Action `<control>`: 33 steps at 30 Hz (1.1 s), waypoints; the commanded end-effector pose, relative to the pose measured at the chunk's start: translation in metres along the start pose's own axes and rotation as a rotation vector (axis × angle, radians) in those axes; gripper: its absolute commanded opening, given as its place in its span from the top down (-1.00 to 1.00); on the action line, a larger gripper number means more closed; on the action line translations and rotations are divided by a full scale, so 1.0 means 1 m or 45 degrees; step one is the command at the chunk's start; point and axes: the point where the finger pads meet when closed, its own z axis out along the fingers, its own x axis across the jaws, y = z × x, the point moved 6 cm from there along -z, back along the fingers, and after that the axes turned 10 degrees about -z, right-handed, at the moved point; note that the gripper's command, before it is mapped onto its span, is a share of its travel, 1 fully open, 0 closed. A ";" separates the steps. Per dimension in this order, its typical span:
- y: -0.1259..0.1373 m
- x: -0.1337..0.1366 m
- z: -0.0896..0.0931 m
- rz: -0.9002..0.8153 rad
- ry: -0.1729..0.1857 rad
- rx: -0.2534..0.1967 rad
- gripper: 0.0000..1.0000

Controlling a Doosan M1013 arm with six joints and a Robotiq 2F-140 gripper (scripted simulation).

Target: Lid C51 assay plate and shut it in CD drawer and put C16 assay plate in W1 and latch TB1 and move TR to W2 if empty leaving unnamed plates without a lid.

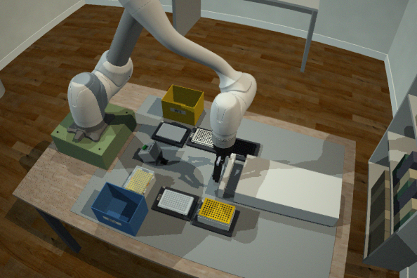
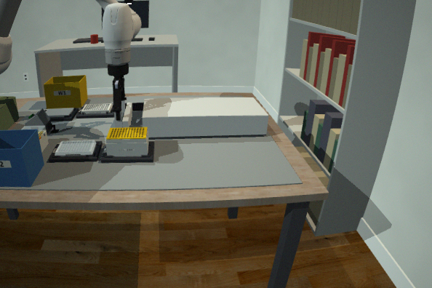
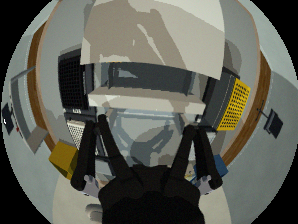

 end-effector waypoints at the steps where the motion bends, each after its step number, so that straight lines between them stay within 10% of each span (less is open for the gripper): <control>1: 0.002 0.000 0.000 0.000 0.000 0.000 1.00; 33: 0.038 -0.007 0.000 0.000 0.000 0.000 1.00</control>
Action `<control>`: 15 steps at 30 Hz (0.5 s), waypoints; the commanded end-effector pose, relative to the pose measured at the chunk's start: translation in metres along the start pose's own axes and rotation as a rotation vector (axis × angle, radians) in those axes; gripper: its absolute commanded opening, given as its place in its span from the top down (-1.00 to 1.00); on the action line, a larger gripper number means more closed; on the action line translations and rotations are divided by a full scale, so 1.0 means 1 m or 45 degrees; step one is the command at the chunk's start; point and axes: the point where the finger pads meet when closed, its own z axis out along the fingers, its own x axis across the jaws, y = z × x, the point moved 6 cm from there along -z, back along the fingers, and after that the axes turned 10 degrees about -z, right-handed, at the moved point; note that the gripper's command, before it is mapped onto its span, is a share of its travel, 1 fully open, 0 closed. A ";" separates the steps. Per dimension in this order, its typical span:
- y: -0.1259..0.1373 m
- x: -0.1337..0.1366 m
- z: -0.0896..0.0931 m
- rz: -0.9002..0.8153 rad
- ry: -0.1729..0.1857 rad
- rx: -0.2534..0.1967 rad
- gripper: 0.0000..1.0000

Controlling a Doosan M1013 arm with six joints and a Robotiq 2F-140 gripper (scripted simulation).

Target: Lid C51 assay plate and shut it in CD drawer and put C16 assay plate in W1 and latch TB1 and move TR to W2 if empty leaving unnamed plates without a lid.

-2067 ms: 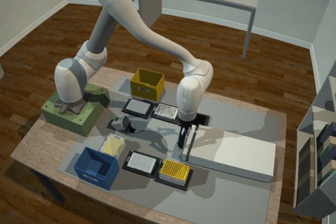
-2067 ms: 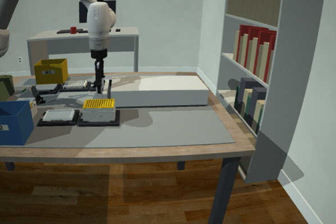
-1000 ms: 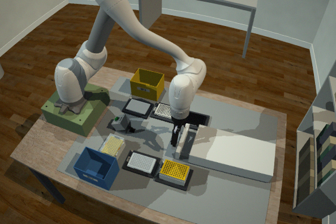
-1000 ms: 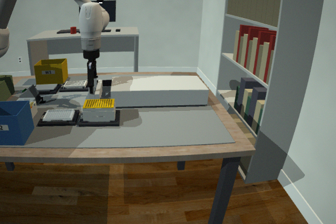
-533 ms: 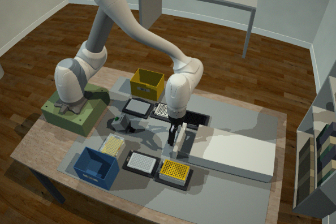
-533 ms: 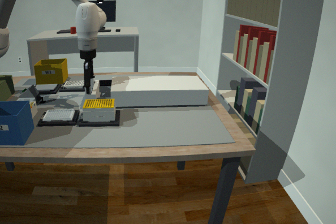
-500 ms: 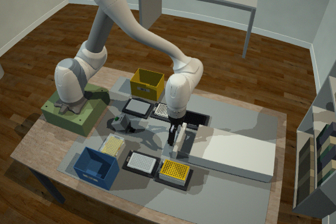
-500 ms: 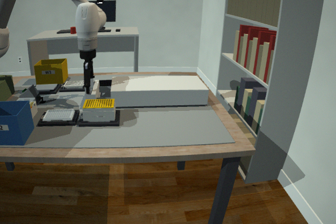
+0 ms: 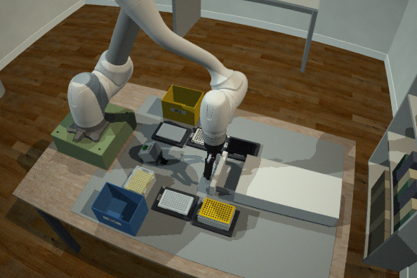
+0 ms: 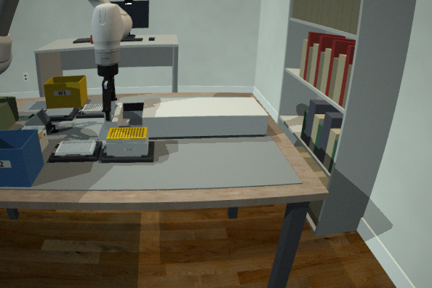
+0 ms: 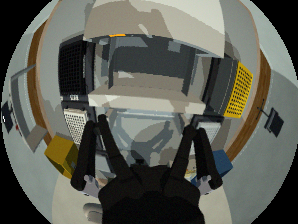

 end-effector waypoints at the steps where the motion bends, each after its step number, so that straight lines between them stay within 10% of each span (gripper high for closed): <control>1: 0.002 0.000 0.000 0.000 0.000 0.000 1.00; 15: 0.018 -0.003 0.000 0.000 0.000 0.000 1.00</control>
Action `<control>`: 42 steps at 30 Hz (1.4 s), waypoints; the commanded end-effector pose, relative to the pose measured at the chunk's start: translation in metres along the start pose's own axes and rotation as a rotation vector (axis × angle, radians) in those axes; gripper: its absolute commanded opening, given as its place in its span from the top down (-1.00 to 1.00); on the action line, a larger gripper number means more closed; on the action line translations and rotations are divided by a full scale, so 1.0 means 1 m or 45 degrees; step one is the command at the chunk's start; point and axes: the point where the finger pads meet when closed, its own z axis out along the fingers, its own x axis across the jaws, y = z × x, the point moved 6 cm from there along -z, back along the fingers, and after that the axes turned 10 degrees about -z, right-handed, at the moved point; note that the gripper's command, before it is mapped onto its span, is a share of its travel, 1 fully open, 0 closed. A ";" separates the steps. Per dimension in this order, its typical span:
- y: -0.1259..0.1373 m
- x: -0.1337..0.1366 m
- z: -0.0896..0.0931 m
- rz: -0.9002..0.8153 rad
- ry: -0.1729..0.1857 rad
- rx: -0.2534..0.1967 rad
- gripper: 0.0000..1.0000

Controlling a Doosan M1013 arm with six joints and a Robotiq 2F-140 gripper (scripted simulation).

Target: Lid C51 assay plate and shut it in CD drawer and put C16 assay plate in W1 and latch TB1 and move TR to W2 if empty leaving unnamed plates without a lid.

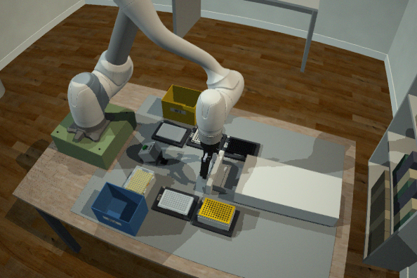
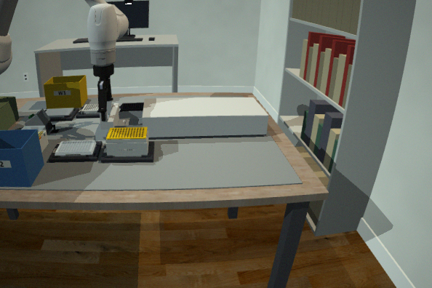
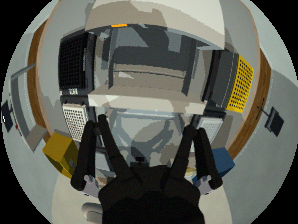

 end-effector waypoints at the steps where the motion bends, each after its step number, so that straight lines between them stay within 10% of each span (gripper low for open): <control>1: 0.004 -0.001 0.000 0.000 0.000 0.000 1.00; 42: 0.048 -0.008 0.000 0.000 0.000 0.000 1.00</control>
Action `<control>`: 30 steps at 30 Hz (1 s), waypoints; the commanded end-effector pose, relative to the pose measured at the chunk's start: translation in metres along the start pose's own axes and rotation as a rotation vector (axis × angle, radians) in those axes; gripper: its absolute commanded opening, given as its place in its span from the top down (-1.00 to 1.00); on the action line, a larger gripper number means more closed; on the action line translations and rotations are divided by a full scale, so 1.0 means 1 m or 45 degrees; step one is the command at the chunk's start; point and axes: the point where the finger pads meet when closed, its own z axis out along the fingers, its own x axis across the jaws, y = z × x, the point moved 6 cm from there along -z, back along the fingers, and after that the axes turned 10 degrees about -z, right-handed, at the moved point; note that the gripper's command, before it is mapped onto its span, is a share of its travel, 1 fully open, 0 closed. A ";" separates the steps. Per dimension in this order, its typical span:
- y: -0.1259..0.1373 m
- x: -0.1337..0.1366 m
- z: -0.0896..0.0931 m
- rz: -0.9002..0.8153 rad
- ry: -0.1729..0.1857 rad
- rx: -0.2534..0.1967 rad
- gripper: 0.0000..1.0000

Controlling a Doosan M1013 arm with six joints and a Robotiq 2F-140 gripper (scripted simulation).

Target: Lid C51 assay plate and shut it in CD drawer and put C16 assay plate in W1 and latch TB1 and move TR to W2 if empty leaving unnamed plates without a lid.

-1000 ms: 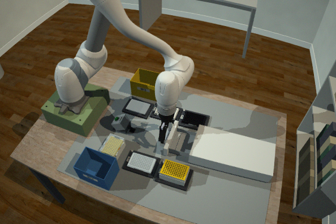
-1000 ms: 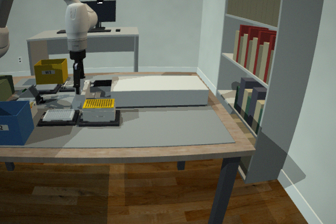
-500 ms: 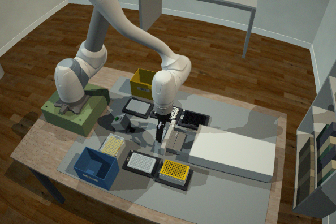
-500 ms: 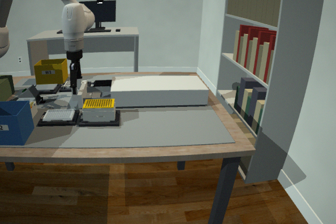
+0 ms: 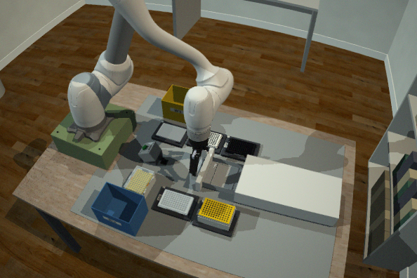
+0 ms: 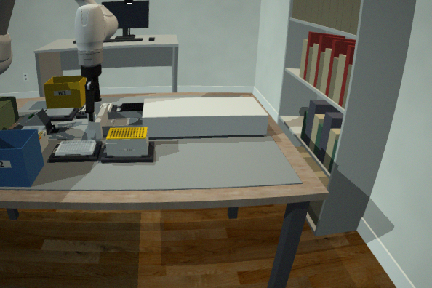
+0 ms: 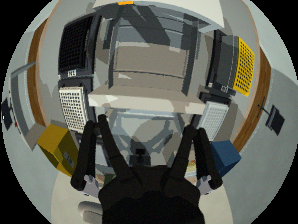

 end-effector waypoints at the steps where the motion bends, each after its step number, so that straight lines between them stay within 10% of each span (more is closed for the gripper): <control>1: 0.004 -0.001 0.000 0.000 0.000 0.000 1.00; 30: 0.022 -0.004 0.000 0.000 0.000 0.000 1.00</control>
